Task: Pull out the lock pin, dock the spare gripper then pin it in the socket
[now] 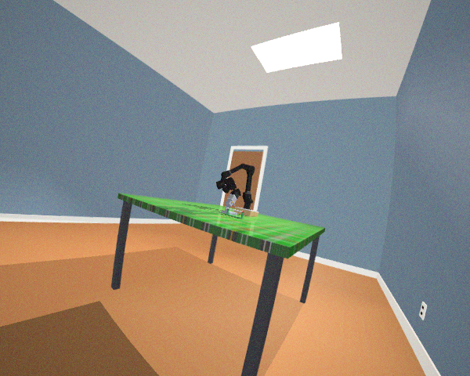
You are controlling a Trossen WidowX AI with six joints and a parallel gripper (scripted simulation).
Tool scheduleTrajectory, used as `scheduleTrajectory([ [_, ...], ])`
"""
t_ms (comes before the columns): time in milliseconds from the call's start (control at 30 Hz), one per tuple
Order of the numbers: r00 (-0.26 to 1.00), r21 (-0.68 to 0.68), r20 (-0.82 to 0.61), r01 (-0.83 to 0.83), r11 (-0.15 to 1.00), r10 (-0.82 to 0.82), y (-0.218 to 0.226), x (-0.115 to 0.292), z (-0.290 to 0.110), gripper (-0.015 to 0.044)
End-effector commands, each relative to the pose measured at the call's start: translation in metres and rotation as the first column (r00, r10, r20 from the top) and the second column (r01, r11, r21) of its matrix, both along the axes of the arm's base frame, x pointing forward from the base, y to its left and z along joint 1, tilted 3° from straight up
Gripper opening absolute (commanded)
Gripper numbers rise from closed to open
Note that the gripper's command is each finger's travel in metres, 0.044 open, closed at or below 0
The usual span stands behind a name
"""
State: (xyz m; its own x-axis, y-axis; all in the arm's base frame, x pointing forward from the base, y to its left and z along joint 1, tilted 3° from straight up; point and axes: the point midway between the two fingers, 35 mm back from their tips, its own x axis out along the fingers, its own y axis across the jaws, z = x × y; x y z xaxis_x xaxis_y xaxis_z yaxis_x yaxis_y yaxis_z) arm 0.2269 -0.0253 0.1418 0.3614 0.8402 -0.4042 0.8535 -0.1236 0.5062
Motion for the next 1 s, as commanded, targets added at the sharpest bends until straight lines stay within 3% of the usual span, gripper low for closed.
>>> scheduleTrajectory([
  [0, 1.0, -0.002, 0.002, -0.001, 1.0, 0.001, 0.0, -0.003, 0.007, 0.044],
  [967, 0.998, -0.042, 0.002, 0.064, 0.997, -0.064, 0.01, -0.003, 0.052, 0.044],
])
